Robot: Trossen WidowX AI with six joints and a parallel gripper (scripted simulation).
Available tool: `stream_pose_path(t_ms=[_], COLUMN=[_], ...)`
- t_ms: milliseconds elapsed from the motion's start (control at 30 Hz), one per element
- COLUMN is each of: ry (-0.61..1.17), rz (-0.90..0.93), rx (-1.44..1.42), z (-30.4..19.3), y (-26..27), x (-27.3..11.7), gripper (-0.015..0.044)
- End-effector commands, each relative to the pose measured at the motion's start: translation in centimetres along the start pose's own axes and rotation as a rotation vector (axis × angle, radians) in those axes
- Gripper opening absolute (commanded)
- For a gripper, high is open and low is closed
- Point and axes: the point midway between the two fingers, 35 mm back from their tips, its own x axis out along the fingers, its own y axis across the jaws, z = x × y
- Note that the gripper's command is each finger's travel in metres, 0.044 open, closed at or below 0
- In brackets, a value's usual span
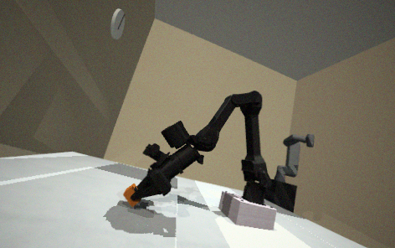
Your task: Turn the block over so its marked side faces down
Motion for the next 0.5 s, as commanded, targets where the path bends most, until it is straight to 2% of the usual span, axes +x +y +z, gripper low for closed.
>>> stream_pose_path(t_ms=[0,467], ry=[-0.053,-0.249], rz=[-0.004,-0.003], rx=[-0.006,-0.008], z=[-0.5,-1.3], y=[0.0,0.0], x=[0.9,2.0], gripper=[0.0,0.0])
